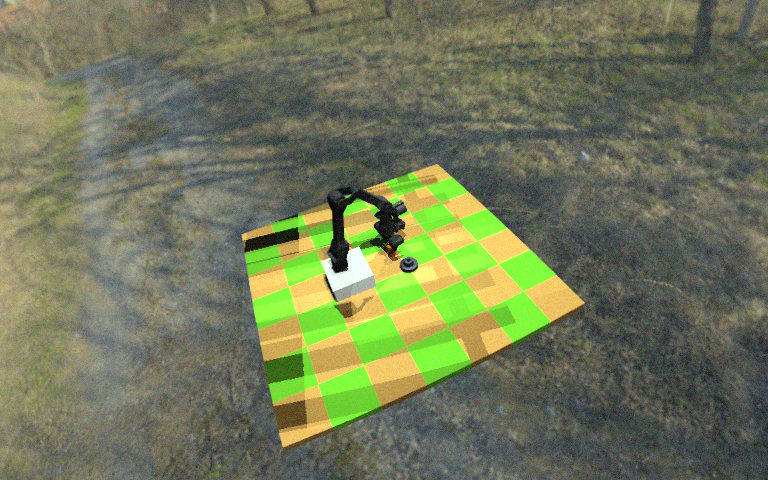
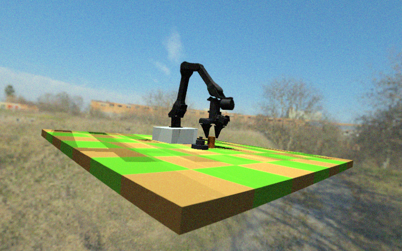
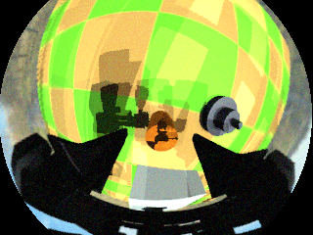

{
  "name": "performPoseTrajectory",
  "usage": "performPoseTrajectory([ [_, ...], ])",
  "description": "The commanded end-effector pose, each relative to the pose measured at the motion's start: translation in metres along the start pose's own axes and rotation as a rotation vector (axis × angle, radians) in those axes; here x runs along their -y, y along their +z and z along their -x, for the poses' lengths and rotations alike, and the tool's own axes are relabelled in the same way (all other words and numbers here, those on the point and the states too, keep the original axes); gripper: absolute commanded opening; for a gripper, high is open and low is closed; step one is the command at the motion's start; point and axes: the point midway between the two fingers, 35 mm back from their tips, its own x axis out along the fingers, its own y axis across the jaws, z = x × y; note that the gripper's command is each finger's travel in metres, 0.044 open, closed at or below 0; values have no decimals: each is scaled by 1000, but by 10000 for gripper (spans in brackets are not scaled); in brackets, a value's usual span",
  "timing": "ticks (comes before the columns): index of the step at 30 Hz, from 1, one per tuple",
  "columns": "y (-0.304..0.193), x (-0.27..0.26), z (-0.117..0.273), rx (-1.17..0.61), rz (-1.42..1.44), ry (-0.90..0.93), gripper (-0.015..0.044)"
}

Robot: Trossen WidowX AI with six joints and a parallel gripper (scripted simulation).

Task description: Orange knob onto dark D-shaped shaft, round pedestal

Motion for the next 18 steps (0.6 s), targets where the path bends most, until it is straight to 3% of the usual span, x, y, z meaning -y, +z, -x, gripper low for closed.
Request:
performPoseTrajectory([
  [1, 0, 1, -7, 1, 4, -4, 440],
  [18, -1, 1, -34, 1, 4, -4, 440],
])
